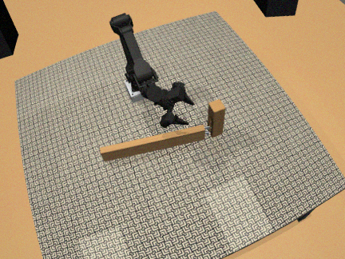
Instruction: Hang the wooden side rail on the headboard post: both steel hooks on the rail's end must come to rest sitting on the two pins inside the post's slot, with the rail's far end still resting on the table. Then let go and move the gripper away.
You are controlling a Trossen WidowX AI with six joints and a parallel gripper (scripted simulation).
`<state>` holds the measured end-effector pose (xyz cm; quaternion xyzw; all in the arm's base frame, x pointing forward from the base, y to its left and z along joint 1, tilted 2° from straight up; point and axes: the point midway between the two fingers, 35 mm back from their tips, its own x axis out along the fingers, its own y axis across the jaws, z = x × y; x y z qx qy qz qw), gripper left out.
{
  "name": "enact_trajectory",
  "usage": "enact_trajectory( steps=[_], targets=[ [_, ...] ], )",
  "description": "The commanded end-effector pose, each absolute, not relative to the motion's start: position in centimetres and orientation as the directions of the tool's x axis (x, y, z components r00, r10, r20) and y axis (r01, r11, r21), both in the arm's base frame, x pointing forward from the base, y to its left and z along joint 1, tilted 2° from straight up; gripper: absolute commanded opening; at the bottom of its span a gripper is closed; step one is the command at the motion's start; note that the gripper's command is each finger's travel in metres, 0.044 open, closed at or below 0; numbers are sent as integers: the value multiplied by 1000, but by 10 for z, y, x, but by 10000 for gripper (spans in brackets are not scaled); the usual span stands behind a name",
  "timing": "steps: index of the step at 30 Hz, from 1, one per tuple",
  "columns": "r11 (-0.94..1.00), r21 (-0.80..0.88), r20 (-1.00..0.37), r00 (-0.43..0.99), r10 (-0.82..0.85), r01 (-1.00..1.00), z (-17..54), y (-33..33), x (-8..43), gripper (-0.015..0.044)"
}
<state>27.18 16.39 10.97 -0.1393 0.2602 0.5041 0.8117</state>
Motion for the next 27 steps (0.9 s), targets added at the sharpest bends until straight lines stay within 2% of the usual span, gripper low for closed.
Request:
enact_trajectory(
  steps=[1, 15, 17, 22, 27],
  targets=[
    [442, 28, -564, 351, 747, -897, 106, 163, 270, 440],
    [442, 28, -564, 351, 747, -897, 106, 163, 270, 440],
    [472, 73, -579, 348, 737, -878, 106, 163, 272, 440],
    [678, 353, -682, 319, 659, -645, 104, 164, 286, 440],
    [823, 499, -780, 275, 563, -270, 103, 165, 296, 440]
  ],
)
